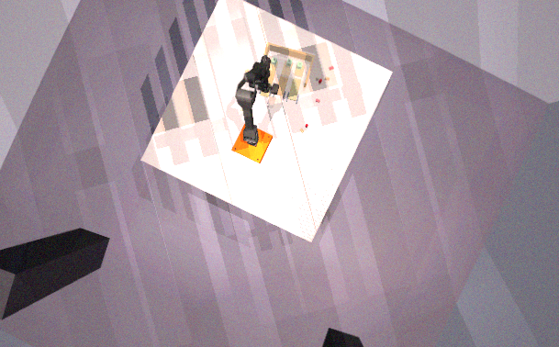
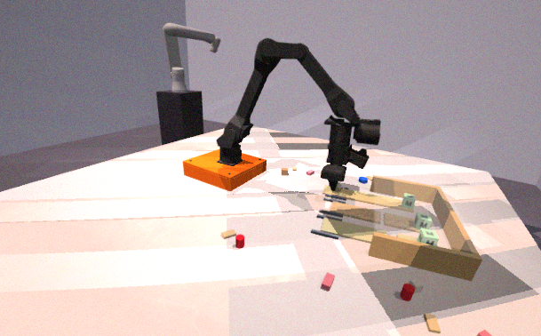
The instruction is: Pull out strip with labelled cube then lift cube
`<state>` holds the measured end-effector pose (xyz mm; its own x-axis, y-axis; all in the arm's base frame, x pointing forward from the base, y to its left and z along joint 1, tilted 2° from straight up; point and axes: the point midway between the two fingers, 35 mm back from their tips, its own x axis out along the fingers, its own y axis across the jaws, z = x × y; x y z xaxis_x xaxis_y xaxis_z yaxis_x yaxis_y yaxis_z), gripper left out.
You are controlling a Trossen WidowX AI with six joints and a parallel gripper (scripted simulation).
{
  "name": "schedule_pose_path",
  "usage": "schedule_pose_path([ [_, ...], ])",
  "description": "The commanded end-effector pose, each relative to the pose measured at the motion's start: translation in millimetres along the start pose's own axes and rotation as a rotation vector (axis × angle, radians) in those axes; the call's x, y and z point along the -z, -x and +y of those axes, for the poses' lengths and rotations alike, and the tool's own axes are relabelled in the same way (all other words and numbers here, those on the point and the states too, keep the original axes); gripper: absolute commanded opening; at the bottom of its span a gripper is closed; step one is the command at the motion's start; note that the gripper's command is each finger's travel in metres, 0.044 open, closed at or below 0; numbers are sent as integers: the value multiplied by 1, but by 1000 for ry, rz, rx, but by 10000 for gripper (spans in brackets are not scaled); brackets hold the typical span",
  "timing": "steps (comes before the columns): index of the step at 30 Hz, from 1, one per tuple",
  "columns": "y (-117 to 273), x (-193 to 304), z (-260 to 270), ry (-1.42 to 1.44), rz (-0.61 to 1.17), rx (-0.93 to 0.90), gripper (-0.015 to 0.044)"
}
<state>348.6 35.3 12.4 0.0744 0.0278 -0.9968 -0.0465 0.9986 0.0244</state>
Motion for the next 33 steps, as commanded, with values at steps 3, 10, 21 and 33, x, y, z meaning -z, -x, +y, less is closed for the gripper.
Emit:
schedule_pose_path([
  [3, -5, 16, -1, -2, 23, 3, 0],
  [10, -6, 27, -1, -2, 24, 3, 0],
  [21, -6, 43, -1, -2, 25, 3, 0],
  [33, -6, 60, -1, -2, 26, 3, 0],
])
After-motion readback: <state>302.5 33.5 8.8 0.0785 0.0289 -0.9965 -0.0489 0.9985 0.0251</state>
